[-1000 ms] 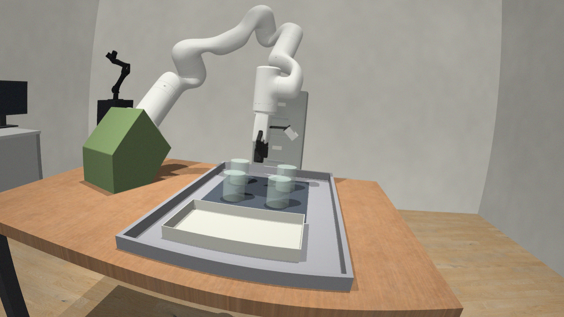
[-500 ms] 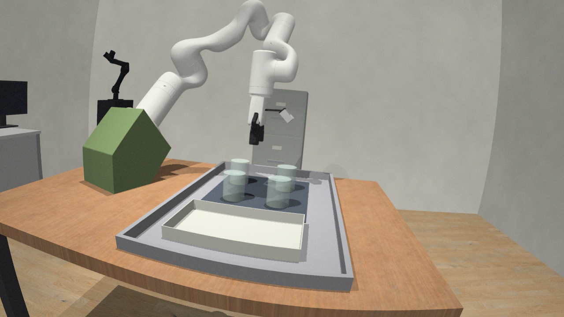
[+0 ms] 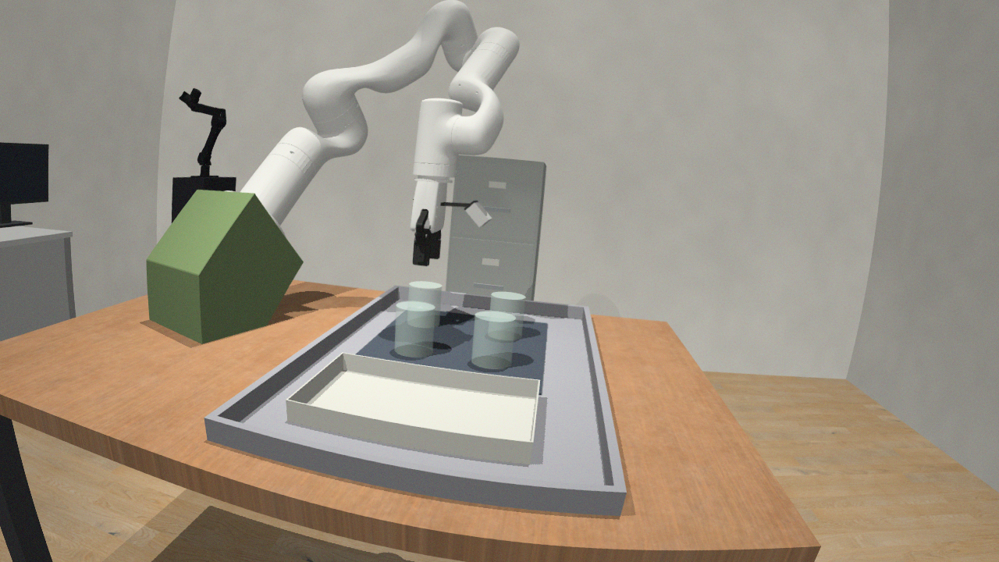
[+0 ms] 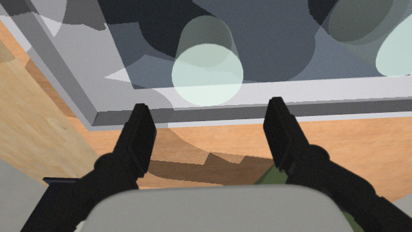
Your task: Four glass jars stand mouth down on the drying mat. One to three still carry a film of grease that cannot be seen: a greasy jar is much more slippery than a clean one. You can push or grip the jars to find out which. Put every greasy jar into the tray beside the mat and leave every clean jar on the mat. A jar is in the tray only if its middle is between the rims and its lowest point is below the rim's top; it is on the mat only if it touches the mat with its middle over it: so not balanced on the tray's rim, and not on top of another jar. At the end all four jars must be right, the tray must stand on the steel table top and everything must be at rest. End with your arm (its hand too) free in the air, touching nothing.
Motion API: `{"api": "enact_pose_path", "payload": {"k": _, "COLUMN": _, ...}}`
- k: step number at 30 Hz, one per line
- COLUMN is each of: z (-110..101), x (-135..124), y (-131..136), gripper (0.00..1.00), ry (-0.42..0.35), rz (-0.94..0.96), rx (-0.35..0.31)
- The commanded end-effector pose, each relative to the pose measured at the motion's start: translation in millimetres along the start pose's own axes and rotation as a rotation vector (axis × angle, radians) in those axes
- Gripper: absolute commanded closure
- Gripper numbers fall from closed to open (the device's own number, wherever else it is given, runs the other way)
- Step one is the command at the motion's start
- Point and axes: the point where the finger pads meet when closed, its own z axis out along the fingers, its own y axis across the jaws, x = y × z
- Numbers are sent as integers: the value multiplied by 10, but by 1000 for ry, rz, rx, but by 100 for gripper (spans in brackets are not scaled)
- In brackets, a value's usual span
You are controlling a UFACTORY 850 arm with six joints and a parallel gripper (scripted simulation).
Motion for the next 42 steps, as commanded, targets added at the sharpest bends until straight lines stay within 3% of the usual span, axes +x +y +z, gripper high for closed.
{"api": "enact_pose_path", "payload": {"k": 1, "z": 307, "x": 12, "y": 2, "gripper": 0, "ry": 6, "rz": -1, "rx": 1}}
{"api": "enact_pose_path", "payload": {"k": 12, "z": 307, "x": 12, "y": 2, "gripper": 0, "ry": 6, "rz": -1, "rx": 1}}
{"api": "enact_pose_path", "payload": {"k": 42, "z": 807, "x": 15, "y": 1, "gripper": 0, "ry": 6, "rz": -1, "rx": 1}}
